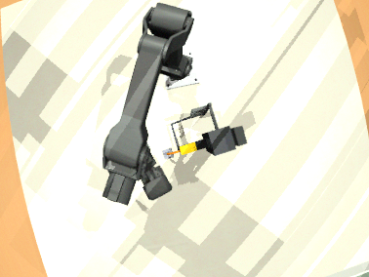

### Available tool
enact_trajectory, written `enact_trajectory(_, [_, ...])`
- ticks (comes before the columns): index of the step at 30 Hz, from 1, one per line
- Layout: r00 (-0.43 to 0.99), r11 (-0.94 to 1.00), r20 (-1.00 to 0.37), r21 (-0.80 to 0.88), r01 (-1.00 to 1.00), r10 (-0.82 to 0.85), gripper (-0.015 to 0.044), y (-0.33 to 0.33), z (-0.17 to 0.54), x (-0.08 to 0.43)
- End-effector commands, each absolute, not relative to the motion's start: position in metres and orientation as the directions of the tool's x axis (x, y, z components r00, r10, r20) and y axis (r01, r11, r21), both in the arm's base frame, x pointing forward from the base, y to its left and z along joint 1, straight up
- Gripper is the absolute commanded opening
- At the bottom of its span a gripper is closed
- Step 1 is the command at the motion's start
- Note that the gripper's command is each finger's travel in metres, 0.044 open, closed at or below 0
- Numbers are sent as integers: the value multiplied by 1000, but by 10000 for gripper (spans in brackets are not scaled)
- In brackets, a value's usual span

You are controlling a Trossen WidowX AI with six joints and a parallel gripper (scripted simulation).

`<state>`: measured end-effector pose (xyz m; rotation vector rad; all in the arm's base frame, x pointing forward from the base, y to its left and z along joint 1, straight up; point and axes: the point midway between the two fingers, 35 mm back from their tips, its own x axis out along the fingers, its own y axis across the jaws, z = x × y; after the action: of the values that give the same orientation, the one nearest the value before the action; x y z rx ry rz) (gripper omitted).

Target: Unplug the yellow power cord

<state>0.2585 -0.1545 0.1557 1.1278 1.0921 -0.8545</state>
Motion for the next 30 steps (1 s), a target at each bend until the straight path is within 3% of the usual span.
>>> enact_trajectory(1, [30, 8, -1000, 30, 1000, -6, 160, -95, 128, 253])
enact_trajectory(30, [23, 2, -1000, 23, 1000, -7, 160, -71, 127, 254])
